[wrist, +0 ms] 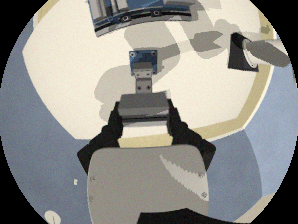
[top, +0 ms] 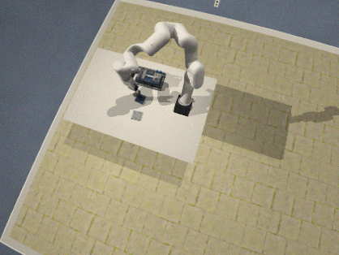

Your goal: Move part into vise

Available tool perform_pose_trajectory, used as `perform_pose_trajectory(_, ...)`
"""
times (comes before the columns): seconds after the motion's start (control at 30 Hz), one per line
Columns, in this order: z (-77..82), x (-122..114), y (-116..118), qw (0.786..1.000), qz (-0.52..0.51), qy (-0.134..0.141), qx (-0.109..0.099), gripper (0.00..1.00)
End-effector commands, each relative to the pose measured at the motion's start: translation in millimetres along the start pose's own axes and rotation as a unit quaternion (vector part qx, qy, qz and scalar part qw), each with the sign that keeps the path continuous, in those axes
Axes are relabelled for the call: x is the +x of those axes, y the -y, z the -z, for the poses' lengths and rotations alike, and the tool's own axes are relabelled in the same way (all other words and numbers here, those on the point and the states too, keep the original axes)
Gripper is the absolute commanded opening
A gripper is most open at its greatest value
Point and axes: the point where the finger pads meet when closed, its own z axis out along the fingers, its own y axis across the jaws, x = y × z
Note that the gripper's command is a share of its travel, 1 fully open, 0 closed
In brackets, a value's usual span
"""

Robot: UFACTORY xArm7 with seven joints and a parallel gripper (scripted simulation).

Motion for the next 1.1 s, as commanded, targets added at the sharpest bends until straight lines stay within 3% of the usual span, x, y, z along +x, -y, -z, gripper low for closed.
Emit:
perform_pose_trajectory(0.0, 2.1, -0.9, 0.8, 1.0, 0.0, 0.002, 0.002, 0.0)
perform_pose_trajectory(0.57, 1.9, -1.0, 0.7, 1.0, 0.001, 0.006, 0.001, 0.0)
perform_pose_trajectory(1.07, 1.6, -1.2, 0.5, 0.999, 0.002, 0.036, -0.004, 0.0)
